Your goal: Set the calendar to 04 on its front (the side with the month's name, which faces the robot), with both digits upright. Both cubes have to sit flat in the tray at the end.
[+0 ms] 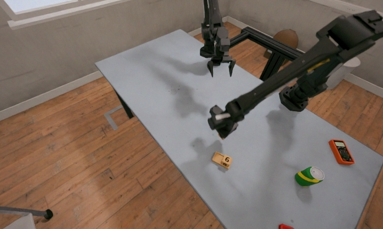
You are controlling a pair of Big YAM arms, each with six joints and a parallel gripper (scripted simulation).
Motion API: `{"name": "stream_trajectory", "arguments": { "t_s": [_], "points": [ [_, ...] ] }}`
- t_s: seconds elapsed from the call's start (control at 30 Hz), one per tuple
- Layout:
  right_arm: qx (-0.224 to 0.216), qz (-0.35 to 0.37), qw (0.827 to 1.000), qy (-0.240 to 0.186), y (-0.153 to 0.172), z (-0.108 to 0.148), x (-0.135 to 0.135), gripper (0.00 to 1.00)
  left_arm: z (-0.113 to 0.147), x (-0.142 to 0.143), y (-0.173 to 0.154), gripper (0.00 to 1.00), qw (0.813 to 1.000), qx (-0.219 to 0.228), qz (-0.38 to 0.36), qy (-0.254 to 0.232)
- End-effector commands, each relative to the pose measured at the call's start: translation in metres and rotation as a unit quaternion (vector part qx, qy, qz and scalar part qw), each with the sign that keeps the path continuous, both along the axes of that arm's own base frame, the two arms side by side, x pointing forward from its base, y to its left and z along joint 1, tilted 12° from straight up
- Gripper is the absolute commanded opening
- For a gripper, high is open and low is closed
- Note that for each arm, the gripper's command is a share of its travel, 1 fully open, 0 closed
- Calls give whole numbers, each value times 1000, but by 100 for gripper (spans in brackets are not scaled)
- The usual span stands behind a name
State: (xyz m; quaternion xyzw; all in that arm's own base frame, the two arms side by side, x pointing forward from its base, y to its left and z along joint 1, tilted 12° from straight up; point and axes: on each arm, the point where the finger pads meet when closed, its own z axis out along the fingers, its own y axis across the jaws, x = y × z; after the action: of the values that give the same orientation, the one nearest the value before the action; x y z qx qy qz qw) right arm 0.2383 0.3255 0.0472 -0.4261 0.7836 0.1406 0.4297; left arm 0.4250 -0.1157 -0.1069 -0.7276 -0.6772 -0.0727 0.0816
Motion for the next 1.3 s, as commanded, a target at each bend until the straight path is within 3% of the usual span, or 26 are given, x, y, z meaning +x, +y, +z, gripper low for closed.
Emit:
{"name": "stream_trajectory", "arguments": {
  "t_s": [0.0, 0.27, 0.47, 0.6, 0.83, 1.13, 1.27],
  "points": [
    [33, -2, 999, -34, 36, 3, 40, 100, 11, 45, 11, 36, 1000, -5, -8, -10],
    [64, -3, 996, -59, 57, -25, 70, 100, 13, 58, 14, 36, 1000, -4, 4, -12],
    [84, -4, 993, -77, 65, -50, 88, 100, 30, 68, 11, 36, 989, -8, 138, -47],
    [91, -5, 992, -82, 66, -61, 94, 100, 41, 72, 2, 36, 981, -12, 182, -61],
    [92, -6, 992, -83, 64, -59, 93, 100, 47, 77, 1, 36, 981, -14, 182, -64],
    [85, -3, 994, -71, 61, -67, 84, 100, 40, 98, 47, 36, 981, -4, 188, -46],
    [85, -3, 994, -71, 61, -67, 84, 100, 45, 102, 40, 36, 981, -10, 185, -57]
  ]
}}
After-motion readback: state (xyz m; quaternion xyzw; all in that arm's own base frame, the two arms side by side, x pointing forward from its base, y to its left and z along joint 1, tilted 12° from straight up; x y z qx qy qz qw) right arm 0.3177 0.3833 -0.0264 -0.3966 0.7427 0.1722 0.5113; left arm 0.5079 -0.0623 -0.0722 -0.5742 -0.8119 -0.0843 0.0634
